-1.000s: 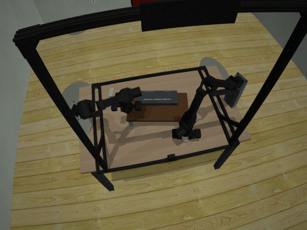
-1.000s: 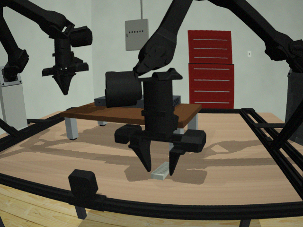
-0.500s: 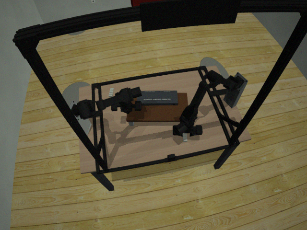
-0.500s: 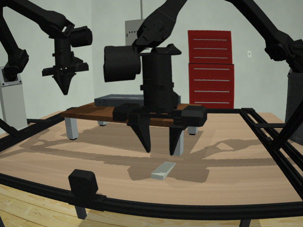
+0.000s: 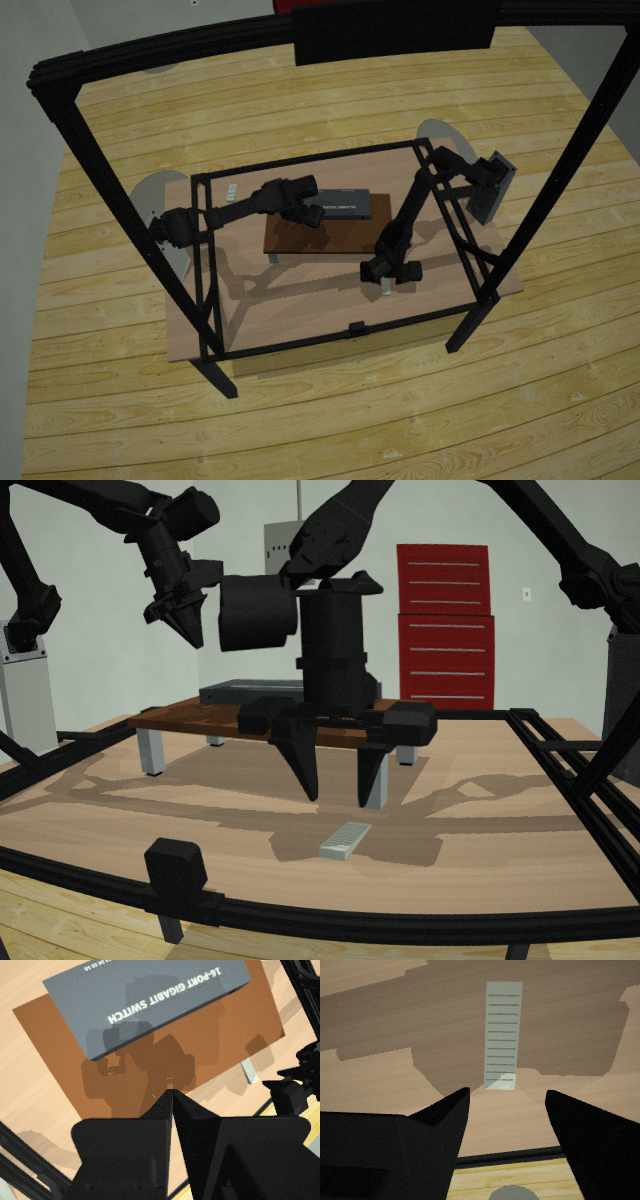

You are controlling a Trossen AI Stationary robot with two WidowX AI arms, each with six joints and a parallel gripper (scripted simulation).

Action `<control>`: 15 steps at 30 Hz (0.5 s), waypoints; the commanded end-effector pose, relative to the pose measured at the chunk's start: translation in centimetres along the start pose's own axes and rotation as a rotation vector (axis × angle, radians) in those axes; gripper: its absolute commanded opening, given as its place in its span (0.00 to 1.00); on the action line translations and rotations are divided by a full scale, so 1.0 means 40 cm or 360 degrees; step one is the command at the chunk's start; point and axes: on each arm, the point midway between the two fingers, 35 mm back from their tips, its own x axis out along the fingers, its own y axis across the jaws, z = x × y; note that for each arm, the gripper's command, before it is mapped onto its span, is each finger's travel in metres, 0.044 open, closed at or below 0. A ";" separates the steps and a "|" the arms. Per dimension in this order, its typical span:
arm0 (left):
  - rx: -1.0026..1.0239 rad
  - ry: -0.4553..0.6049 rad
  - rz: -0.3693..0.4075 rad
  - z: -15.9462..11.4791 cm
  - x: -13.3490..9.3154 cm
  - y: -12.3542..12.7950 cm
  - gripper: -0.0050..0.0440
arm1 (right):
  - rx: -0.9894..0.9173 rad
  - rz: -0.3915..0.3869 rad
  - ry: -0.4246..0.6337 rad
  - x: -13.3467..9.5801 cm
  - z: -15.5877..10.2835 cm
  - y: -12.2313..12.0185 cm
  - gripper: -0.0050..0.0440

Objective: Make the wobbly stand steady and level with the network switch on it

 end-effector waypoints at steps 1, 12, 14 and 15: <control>0.0287 -0.0184 -0.0136 0.090 0.009 -0.107 0.10 | 0.0000 -0.0001 -0.0001 0.002 0.000 0.000 0.59; 0.0685 -0.0508 -0.0353 0.170 -0.067 -0.280 0.10 | 0.0000 0.0000 0.0000 0.000 0.000 0.000 0.59; 0.0832 -0.0642 -0.0425 0.201 -0.095 -0.345 0.10 | 0.0000 0.0000 0.0000 0.000 0.000 0.000 0.59; 0.0904 -0.0711 -0.0459 0.215 -0.110 -0.378 0.10 | 0.0000 0.0000 0.0000 0.000 0.000 0.000 0.59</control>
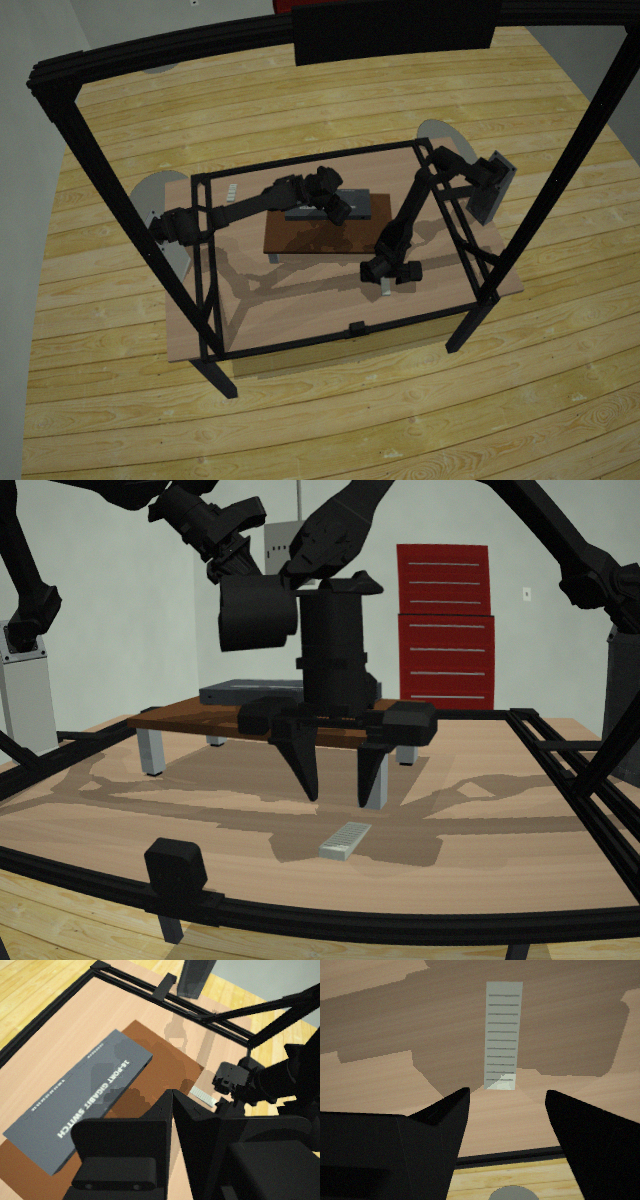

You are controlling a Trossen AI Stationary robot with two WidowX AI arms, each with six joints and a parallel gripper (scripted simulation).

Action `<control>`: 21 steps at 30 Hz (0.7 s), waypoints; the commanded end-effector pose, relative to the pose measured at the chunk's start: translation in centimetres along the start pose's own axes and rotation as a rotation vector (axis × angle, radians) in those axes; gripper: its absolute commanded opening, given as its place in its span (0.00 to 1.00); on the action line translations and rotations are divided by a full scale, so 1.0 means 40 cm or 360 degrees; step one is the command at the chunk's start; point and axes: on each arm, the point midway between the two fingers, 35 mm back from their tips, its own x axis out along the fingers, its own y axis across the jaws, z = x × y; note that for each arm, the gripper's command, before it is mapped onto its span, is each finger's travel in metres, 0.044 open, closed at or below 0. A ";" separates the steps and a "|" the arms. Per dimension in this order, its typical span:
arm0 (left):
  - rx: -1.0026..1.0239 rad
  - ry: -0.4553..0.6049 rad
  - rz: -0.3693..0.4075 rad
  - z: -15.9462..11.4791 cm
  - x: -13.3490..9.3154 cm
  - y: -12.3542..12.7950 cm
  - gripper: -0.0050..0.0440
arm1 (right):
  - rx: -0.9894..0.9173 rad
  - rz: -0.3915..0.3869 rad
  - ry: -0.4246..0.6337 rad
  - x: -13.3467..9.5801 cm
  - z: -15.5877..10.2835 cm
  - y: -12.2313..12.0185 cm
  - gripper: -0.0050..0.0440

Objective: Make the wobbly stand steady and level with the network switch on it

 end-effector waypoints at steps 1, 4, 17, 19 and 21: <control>0.0313 -0.0275 -0.0134 0.136 0.017 -0.101 0.10 | 0.0000 0.0000 0.0000 0.000 0.000 0.000 0.59; 0.0385 -0.0345 -0.0163 0.165 0.012 -0.127 0.10 | 0.0000 0.0000 0.0000 0.000 0.000 0.000 0.59; 0.0922 -0.0985 -0.0377 0.361 -0.101 -0.355 0.10 | 0.0000 0.0000 0.0000 0.000 0.000 0.000 0.59; 0.1035 -0.1150 -0.0410 0.401 -0.133 -0.405 0.10 | 0.0000 0.0000 0.0000 0.000 0.000 0.000 0.59; 0.1035 -0.1150 -0.0410 0.401 -0.133 -0.405 0.10 | 0.0000 0.0000 0.0000 0.000 0.000 0.000 0.59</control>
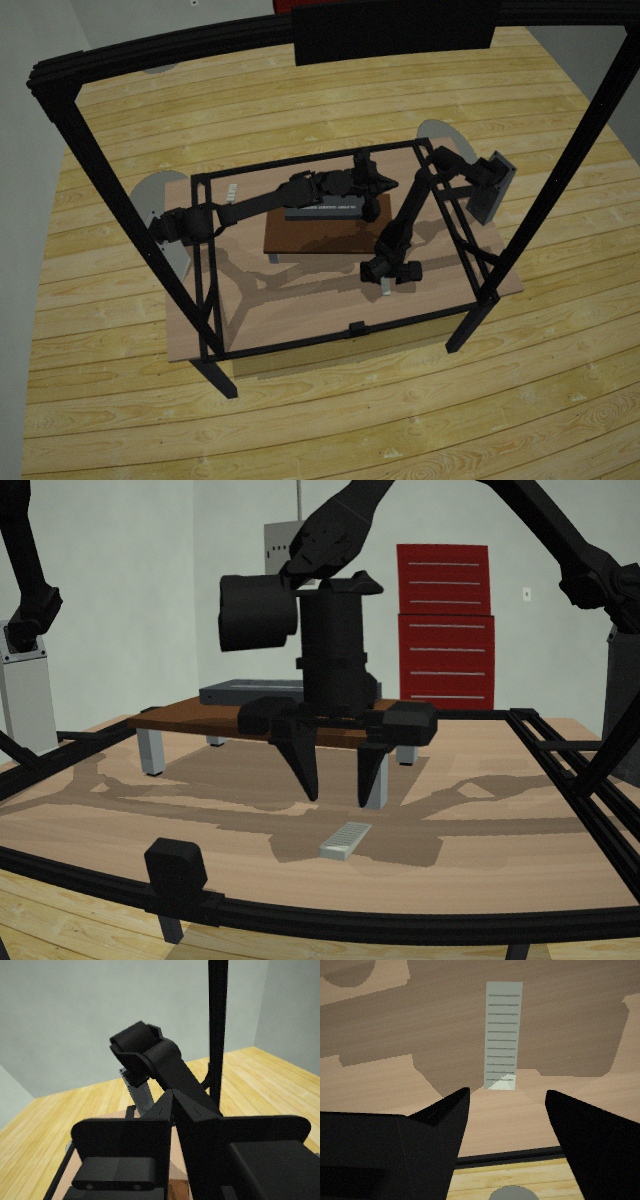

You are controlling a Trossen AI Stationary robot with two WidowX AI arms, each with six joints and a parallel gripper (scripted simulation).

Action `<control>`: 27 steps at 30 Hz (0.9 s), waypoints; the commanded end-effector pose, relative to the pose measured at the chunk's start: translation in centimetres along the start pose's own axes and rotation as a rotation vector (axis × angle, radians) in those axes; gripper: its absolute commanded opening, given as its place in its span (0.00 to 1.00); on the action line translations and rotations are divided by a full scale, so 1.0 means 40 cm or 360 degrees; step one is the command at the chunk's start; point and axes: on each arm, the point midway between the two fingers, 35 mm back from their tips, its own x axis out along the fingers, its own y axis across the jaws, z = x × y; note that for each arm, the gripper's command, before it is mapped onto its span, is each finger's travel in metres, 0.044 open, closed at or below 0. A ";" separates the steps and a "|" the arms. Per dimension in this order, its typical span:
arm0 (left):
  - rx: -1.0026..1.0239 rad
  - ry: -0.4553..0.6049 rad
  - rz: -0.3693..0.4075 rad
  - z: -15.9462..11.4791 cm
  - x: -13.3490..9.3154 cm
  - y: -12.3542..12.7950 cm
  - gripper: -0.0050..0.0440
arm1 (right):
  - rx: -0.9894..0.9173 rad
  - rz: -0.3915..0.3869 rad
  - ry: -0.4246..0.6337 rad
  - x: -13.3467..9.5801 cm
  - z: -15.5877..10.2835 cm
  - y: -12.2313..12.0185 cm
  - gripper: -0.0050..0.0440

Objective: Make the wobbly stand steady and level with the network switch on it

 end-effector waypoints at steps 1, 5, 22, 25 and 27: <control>0.0114 -0.0120 -0.0009 0.046 0.051 0.004 0.10 | 0.0000 0.0000 0.0000 0.000 0.000 0.000 0.59; 0.0122 -0.0158 -0.0031 0.071 0.018 -0.020 0.10 | 0.0000 0.0000 0.0000 0.000 0.000 0.000 0.59; 0.0675 -0.1024 -0.0046 0.394 -0.033 -0.139 0.10 | 0.0000 0.0000 0.0000 0.000 0.000 0.000 0.59; 0.0754 -0.1167 -0.0019 0.436 -0.037 -0.149 0.10 | 0.0000 0.0000 0.0000 0.000 0.000 0.000 0.59; 0.0803 -0.1263 0.0003 0.461 -0.041 -0.155 0.10 | 0.0000 0.0000 0.0000 0.000 0.000 0.000 0.59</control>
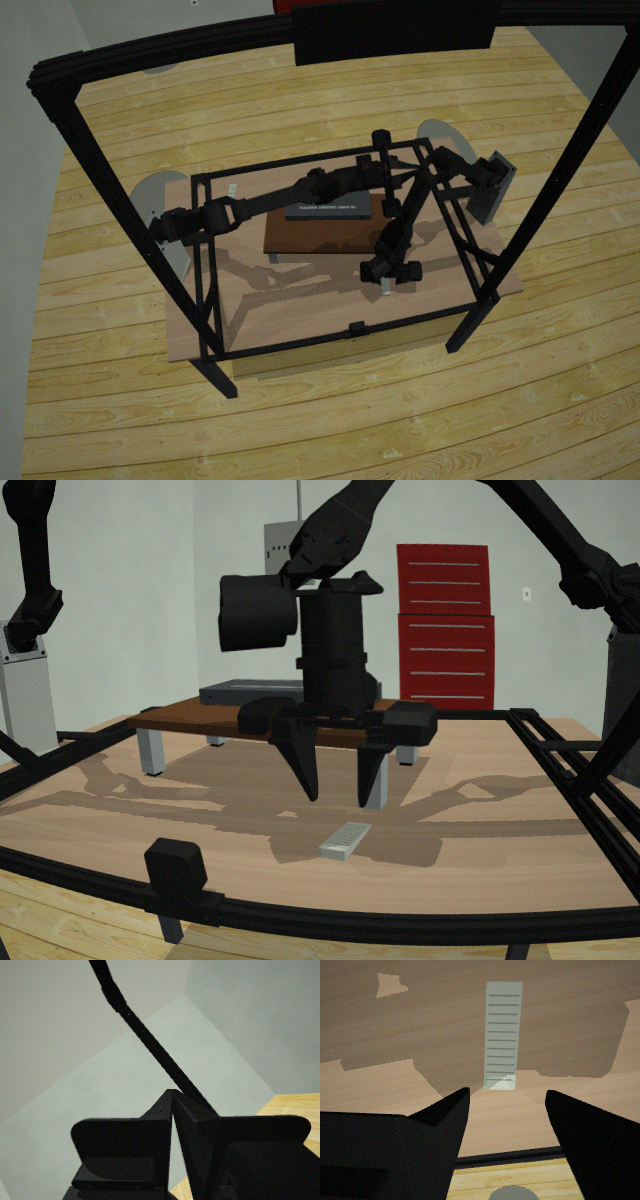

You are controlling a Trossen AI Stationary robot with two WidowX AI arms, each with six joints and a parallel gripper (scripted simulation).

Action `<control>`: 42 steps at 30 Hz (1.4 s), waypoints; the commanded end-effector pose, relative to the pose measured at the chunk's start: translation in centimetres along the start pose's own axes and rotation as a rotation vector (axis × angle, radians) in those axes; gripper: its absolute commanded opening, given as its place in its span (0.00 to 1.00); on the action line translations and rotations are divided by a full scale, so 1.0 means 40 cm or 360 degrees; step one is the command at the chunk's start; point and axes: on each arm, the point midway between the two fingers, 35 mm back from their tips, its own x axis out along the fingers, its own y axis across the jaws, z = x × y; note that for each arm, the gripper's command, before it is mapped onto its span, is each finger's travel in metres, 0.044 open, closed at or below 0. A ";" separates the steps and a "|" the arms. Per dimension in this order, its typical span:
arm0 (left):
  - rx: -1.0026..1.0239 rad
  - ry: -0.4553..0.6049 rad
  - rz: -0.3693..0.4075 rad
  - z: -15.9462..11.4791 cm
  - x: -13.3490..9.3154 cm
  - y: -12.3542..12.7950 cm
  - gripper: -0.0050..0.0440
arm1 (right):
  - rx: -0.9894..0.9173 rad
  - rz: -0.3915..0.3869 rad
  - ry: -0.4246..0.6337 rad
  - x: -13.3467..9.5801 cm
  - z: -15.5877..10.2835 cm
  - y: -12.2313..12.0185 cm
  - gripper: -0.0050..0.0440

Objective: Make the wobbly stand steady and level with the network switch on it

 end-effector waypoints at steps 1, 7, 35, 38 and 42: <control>0.0108 -0.0180 0.0047 0.049 0.030 0.011 0.10 | 0.0000 0.0000 0.0000 0.000 0.000 0.000 0.59; 0.0217 -0.0357 0.0104 0.092 0.046 0.022 0.10 | 0.0000 0.0000 0.0000 0.000 0.000 0.000 0.59; 0.0980 -0.0324 0.0092 0.105 0.042 0.040 0.10 | 0.0000 0.0000 0.0000 0.000 0.000 0.000 0.59; 0.1000 -0.0320 0.0083 0.102 0.043 0.043 0.10 | 0.0000 0.0000 0.0000 0.000 0.000 0.000 0.59; 0.1006 -0.0318 0.0081 0.101 0.043 0.044 0.10 | 0.0000 0.0000 0.0000 0.000 0.000 0.000 0.59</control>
